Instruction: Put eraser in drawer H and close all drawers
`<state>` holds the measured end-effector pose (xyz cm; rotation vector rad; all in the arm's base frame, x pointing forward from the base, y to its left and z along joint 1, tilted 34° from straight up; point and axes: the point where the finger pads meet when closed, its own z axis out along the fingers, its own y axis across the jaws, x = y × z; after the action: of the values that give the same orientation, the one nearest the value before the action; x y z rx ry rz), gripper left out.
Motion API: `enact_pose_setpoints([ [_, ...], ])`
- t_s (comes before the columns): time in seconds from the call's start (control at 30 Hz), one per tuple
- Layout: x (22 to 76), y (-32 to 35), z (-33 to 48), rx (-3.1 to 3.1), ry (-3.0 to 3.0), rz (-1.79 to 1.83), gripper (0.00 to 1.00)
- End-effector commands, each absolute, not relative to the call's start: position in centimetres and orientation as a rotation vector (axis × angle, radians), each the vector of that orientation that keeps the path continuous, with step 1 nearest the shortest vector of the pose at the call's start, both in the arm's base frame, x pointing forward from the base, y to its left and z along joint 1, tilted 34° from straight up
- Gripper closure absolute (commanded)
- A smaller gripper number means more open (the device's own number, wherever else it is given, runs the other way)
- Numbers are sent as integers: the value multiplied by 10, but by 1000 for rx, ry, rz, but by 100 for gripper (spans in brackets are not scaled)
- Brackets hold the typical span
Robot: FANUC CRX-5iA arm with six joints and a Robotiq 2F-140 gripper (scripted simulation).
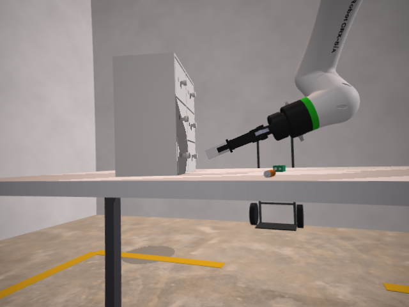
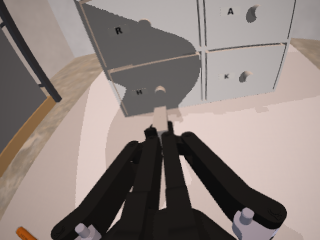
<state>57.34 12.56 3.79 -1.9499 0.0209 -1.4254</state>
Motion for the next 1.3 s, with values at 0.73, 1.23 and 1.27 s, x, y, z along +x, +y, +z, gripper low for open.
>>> enact_pose_setpoints([
  [0.73,534,52,110,-1950,21,-1426,100],
  [1.23,530,48,113,-1987,-4,-1372,100],
  [1.27,530,48,113,-1987,-4,-1372,100],
])
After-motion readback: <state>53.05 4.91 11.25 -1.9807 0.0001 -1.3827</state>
